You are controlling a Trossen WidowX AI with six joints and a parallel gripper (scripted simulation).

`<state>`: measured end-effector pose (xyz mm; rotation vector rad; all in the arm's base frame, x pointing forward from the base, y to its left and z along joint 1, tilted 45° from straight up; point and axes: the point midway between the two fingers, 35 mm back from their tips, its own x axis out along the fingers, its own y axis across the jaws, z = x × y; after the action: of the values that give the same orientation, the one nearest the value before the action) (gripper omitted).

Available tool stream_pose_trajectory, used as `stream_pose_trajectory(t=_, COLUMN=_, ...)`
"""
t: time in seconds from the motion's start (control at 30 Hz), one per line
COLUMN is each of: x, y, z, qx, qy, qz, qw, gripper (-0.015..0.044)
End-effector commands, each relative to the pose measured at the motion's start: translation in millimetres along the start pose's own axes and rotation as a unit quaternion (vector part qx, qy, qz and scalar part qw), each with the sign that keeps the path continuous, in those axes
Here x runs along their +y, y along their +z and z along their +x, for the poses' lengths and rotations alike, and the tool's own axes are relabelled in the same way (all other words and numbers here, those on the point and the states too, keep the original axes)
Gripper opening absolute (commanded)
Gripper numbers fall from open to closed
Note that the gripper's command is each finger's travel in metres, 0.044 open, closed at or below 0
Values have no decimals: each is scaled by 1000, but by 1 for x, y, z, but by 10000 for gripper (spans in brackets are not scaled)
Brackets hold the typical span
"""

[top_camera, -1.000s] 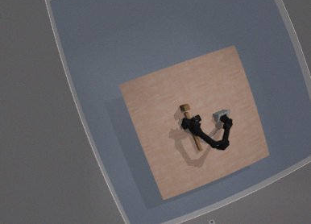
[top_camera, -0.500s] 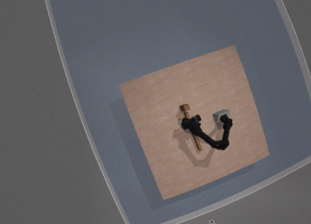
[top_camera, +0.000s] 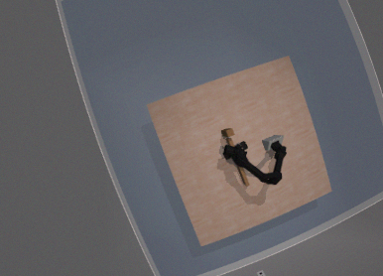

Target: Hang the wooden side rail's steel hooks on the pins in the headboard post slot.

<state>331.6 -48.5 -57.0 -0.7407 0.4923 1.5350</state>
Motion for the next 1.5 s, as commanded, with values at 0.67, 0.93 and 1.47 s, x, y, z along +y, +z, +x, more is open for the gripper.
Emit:
stream_pose_trajectory(t=0.67, x=1, y=-6, z=-3, qx=5, qy=-5, qz=-2, qw=1000, gripper=0)
stream_pose_trajectory(t=0.93, x=2, y=-7, z=-3, qx=5, qy=-5, qz=-2, qw=1000, gripper=0)
stream_pose_trajectory(t=1.47, x=2, y=-8, z=-3, qx=5, qy=-5, qz=-2, qw=1000, gripper=0)
